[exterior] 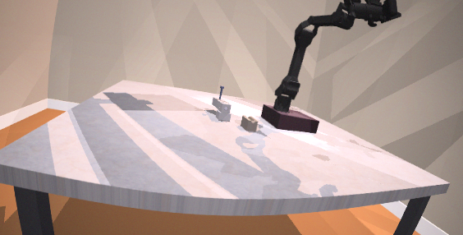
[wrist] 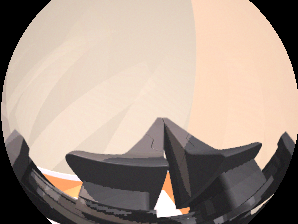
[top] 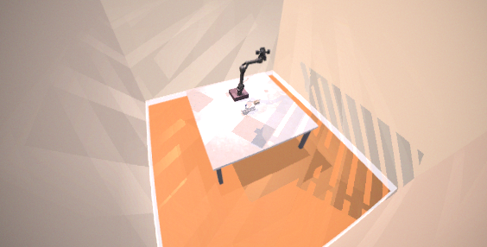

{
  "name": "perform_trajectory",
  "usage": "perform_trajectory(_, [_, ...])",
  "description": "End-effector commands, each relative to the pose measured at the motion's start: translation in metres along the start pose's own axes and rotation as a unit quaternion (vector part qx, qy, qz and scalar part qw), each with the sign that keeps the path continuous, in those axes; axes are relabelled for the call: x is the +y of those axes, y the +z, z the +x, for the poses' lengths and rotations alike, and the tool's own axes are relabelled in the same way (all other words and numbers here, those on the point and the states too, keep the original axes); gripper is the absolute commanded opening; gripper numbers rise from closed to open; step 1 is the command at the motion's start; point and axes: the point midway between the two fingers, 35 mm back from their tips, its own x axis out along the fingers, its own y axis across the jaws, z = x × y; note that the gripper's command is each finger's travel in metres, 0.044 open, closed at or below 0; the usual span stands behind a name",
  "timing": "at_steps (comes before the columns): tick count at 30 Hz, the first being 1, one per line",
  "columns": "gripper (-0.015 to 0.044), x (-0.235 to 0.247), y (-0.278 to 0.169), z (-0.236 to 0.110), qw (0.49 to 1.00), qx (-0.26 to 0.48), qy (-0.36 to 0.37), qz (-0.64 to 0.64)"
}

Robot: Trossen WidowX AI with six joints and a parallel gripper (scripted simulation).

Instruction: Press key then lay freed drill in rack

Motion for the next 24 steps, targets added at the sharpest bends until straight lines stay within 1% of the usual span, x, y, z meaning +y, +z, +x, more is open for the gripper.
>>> perform_trajectory(1, [0.0,-0.039,-0.008,-0.036,0.996,0.015,-0.087,0.023])
perform_trajectory(7, [0.0,-0.103,-0.029,-0.113,0.968,0.044,-0.239,0.061])
perform_trajectory(13, [0.0,-0.146,-0.052,-0.206,0.914,0.073,-0.385,0.101])
perform_trajectory(19, [0.0,-0.163,-0.075,-0.31,0.837,0.102,-0.518,0.145])
perform_trajectory(24, [0.0,-0.155,-0.095,-0.398,0.757,0.124,-0.614,0.185])
